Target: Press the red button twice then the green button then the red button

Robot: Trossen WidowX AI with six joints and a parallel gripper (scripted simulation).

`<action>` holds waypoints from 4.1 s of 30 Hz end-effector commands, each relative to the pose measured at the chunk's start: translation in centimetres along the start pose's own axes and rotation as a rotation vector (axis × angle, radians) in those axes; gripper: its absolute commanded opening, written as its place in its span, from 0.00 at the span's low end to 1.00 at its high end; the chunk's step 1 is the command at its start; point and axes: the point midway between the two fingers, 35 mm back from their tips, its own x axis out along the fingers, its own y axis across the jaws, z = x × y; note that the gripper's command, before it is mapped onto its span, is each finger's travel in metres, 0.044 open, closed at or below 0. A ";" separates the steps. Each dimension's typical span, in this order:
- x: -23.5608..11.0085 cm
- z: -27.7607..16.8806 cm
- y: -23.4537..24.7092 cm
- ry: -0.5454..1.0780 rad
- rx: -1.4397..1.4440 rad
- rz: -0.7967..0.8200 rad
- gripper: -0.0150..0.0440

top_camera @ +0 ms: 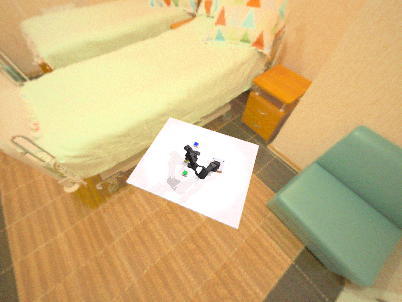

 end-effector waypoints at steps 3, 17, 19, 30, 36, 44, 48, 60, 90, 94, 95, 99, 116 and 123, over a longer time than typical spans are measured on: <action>0.8 0.0 0.0 -0.002 0.001 -0.004 0.29; 2.8 0.0 0.0 -0.002 0.001 -0.002 0.29; 2.8 0.0 0.0 -0.002 0.001 -0.002 0.29; 2.8 0.0 0.0 -0.002 0.001 -0.002 0.29; 2.8 0.0 0.0 -0.002 0.001 -0.002 0.29; -0.5 0.0 0.0 -0.001 0.001 -0.003 0.29; -4.3 0.2 -0.1 -0.003 0.003 -0.008 0.29; -6.8 3.4 5.8 -0.006 0.004 -0.018 0.29; 1.2 4.9 11.5 -0.004 -0.001 0.002 0.29; 1.9 4.8 11.5 -0.004 -0.001 0.002 0.29; 2.0 4.8 11.5 -0.004 -0.001 0.003 0.29; 2.6 4.8 11.5 -0.004 -0.001 0.003 0.29; 2.7 4.8 11.5 -0.004 -0.001 0.004 0.29; 0.5 4.9 11.5 -0.005 -0.004 0.001 0.29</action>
